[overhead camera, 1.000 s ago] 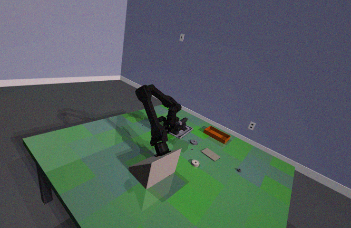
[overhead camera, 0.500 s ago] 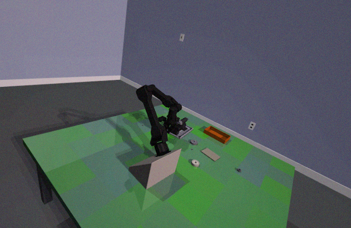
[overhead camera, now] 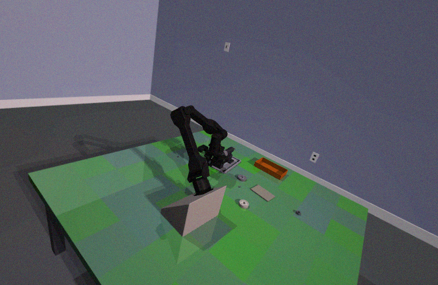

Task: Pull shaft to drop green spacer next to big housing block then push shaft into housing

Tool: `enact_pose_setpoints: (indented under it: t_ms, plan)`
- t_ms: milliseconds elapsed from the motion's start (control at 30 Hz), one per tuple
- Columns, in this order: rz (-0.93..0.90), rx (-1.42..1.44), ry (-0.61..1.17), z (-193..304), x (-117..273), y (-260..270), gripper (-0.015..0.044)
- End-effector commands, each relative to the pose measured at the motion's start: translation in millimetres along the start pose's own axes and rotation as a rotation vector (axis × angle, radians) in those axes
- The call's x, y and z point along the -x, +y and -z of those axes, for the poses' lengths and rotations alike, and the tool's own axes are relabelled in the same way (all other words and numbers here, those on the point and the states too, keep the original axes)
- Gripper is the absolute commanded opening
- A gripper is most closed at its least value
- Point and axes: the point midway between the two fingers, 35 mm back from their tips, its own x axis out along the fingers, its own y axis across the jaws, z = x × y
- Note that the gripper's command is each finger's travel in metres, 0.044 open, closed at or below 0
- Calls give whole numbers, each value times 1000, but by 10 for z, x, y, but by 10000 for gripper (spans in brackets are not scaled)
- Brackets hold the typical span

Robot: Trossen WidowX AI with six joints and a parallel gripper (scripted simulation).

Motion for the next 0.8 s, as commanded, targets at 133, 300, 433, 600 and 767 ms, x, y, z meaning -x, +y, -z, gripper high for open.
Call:
enact_pose_setpoints:
  t_ms: [133,300,433,600,767]
  plan:
    - [0,1,-4,-53,2,-4,0]
    - [0,2,-4,-72,2,-4,0]
    - [0,2,-4,-87,2,-4,0]
    - [0,2,-4,-106,2,-4,0]
    - [0,2,-4,-125,3,-4,0]
